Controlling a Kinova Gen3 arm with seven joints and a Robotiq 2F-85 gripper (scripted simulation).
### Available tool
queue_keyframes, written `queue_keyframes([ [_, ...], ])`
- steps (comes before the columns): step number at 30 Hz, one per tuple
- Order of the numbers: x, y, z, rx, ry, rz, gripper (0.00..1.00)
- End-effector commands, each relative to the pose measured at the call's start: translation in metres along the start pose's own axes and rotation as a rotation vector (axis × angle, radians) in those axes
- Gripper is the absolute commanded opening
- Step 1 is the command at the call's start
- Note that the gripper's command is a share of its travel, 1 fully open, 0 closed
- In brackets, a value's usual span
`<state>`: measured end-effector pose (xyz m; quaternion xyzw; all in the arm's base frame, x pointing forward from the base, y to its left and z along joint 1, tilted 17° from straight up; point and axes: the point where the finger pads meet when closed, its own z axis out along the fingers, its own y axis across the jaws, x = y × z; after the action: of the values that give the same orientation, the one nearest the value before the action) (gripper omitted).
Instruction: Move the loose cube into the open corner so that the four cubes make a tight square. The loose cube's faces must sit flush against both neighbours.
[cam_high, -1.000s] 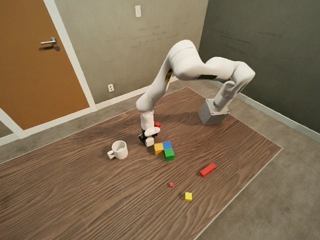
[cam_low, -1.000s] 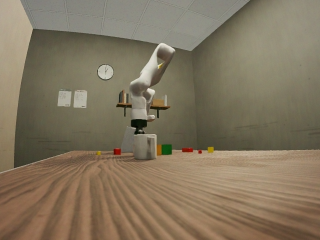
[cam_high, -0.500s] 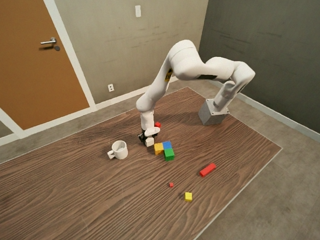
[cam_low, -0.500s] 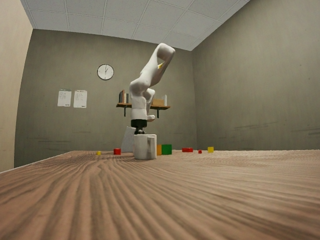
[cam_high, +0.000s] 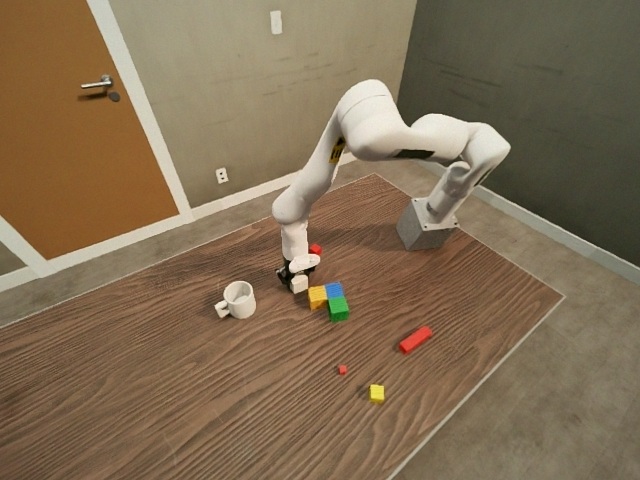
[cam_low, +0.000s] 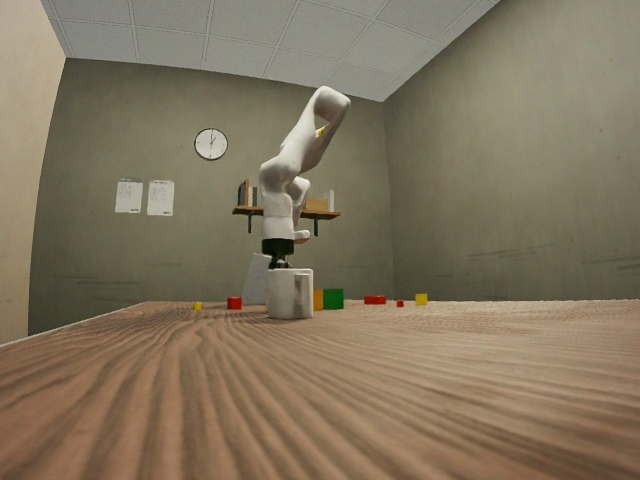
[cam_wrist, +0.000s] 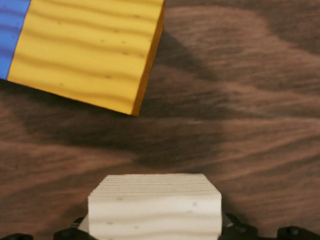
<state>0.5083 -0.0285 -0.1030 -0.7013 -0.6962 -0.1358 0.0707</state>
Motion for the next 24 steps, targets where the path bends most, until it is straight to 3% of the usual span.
queue_keyframes([
  [1,-0.001,0.003,-0.001,-0.007,-0.002,-0.004,0.10],
  [14,-0.001,0.001,-0.012,-0.005,-0.002,-0.002,0.10],
  [24,0.000,0.002,-0.035,-0.008,-0.001,-0.003,0.10],
])
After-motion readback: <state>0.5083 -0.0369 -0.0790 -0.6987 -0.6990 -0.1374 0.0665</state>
